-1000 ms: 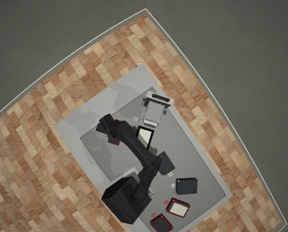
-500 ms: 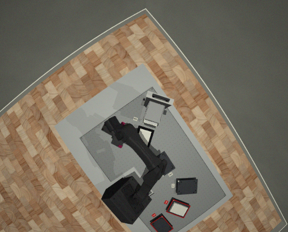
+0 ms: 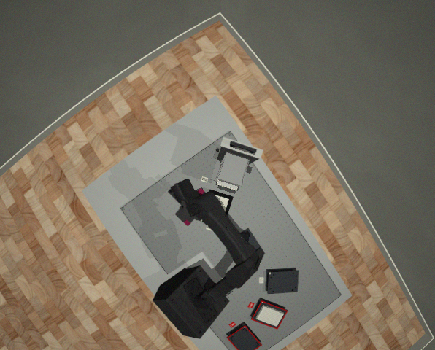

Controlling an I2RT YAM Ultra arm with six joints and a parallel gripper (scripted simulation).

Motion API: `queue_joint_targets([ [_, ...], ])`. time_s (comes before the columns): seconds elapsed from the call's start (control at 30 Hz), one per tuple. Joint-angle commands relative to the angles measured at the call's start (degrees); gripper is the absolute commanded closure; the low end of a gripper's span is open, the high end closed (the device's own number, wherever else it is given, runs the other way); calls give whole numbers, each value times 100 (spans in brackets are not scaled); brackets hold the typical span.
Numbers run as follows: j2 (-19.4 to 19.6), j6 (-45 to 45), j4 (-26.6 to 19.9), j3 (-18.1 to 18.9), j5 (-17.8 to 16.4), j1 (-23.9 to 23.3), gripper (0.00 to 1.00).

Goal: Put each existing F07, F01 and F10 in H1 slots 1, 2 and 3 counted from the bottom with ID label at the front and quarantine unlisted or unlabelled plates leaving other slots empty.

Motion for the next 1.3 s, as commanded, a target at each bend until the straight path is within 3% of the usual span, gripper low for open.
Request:
queue_joint_targets([
  [0.0, -245, 470, 59, -92, -10, -20, 0],
  [0.83, -1569, 2494, 305, -992, -157, -845, 0],
  [1.27, -1778, 3750, 336, -1096, -200, -1019, 0],
])
